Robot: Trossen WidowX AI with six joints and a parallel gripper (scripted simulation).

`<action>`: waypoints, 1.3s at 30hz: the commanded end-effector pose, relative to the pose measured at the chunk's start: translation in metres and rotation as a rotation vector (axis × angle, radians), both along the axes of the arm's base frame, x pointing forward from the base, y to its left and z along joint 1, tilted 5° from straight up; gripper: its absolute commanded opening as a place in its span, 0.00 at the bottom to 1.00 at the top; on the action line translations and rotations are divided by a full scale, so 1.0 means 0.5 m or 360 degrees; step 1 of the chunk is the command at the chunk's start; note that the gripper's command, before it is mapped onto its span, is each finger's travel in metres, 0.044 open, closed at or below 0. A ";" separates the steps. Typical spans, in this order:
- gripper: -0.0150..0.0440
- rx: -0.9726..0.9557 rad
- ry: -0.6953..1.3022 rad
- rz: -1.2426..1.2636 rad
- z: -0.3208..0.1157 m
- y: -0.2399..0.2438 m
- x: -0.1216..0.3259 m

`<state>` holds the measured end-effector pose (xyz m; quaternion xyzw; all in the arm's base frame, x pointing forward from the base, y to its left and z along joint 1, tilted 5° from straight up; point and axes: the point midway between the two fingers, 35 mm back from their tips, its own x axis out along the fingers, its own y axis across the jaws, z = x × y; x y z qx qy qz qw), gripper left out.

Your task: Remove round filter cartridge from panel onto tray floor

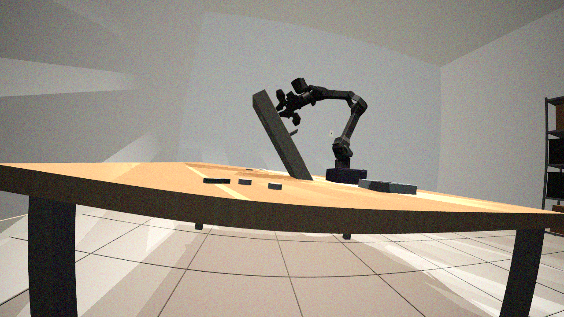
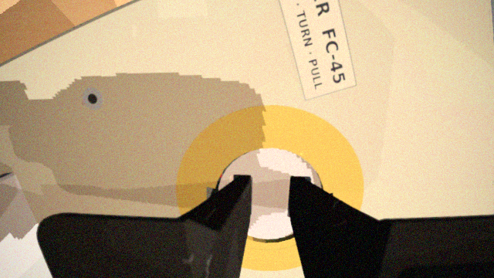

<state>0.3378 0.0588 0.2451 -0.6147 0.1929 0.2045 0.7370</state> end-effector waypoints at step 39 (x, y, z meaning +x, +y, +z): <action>0.25 0.0003 0.0004 -0.0008 0.025 -0.001 -0.033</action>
